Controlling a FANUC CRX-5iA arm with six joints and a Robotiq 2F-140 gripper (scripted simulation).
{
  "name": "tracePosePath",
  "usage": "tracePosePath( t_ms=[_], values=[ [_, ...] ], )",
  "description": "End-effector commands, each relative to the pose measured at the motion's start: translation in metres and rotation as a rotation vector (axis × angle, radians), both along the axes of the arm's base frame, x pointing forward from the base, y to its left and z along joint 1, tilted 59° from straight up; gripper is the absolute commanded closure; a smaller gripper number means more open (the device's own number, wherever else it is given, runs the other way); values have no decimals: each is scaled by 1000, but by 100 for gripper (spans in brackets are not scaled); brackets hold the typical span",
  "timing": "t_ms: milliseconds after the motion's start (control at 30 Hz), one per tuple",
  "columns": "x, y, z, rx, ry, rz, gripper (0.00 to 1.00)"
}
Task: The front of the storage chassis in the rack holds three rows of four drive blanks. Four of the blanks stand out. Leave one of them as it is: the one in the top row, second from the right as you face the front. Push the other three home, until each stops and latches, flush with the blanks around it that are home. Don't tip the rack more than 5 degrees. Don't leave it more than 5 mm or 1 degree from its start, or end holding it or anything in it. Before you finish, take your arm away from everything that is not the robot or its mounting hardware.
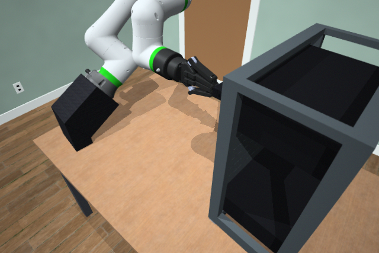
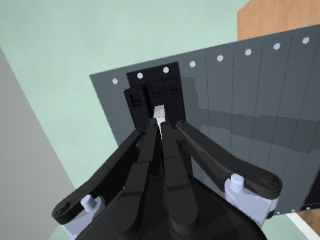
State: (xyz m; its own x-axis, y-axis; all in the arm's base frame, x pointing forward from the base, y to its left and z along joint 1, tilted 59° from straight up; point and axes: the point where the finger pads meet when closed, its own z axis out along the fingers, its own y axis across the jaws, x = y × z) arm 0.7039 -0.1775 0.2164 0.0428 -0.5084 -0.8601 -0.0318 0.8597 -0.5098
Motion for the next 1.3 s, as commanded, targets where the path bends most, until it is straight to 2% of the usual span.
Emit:
tracePosePath(
  t_ms=[0, 933, 1067, 1200, 1267],
  values=[
    [1, 0, 0, 0, 0, 0, 100],
    [1, 0, 0, 0, 0, 0, 100],
    [-6, 0, 0, 0, 0, 0, 100],
    [-25, -1, -1, 0, 0, 0, 100],
    [-25, -1, -1, 0, 0, 0, 100]
  ],
)
